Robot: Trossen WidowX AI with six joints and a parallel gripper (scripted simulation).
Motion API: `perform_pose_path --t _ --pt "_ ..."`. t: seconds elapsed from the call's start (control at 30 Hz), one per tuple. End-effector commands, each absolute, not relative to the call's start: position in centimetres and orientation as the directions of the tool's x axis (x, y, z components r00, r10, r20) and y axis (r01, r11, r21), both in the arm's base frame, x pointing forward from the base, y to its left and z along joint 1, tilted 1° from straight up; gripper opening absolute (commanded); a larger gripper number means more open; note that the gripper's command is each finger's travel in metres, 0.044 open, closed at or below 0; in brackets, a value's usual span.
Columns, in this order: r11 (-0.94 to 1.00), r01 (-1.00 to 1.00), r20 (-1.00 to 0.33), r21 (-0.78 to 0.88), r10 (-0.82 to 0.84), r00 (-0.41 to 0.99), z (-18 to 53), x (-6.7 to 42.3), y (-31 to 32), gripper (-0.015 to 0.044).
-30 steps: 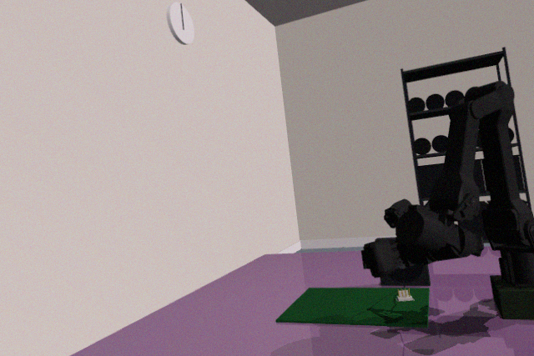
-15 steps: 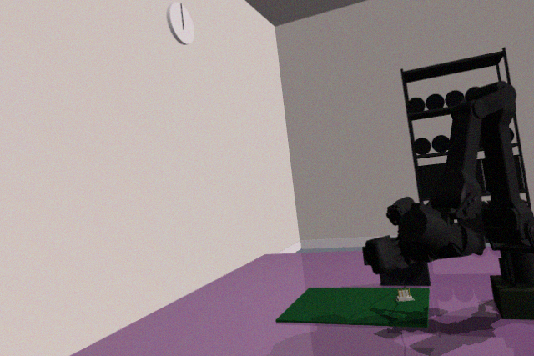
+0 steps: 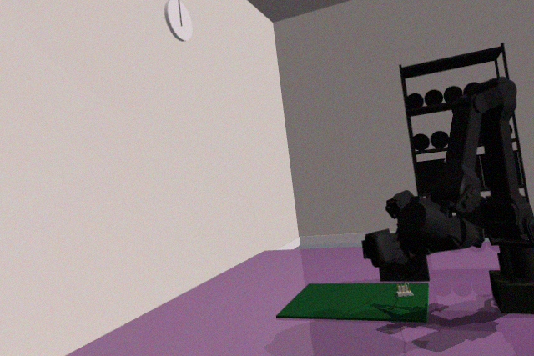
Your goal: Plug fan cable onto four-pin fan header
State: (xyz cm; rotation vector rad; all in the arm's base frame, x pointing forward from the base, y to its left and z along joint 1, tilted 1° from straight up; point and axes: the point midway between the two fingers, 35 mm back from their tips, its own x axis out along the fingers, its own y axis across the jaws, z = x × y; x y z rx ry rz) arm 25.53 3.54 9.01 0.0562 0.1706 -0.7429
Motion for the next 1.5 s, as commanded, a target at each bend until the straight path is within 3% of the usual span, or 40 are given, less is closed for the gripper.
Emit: perform_pose_path --t 0.0,1.47 --pt "0.736 0.677 -0.174 -0.009 -0.668 0.723 8.9 25.5 3.6 0.0" --pt "0.736 0.677 -0.175 -0.01 -0.668 0.723 4.9 25.0 4.0 0.0"
